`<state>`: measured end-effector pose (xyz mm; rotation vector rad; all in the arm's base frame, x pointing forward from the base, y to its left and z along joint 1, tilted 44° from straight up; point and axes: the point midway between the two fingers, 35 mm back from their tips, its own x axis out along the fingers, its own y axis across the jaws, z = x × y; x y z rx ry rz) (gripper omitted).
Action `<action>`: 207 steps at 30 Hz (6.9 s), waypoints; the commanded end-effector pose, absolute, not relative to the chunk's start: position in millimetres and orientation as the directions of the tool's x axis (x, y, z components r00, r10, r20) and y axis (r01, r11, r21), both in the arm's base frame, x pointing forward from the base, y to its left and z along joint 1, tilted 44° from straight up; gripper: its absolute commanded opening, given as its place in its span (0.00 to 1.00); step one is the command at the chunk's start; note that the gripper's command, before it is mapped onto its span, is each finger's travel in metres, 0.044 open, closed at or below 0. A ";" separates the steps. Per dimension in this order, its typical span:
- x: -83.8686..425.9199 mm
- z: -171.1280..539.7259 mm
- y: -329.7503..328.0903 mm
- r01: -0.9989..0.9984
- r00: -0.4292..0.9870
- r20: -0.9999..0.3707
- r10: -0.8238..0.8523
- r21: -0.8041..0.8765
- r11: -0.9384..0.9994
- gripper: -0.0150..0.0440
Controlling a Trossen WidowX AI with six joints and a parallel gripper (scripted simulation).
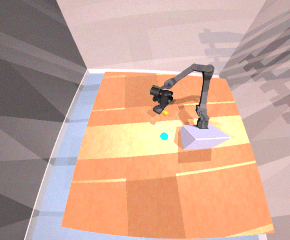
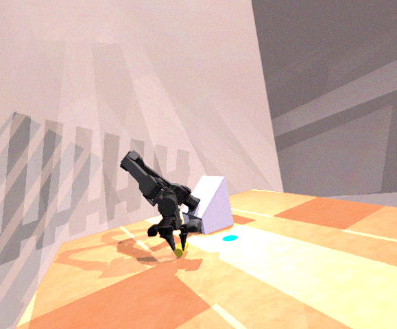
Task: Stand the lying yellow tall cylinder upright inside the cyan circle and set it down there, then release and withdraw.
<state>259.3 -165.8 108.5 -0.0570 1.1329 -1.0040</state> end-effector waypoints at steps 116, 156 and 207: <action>270.0 94.8 12.9 -0.546 0.073 -0.756 -0.650 -0.576 0.608 0.43; 256.2 60.0 55.6 -0.933 0.063 -0.742 -0.667 -0.281 0.225 0.43; 236.3 34.6 62.6 -0.997 -0.074 -0.817 -0.572 0.045 0.065 0.43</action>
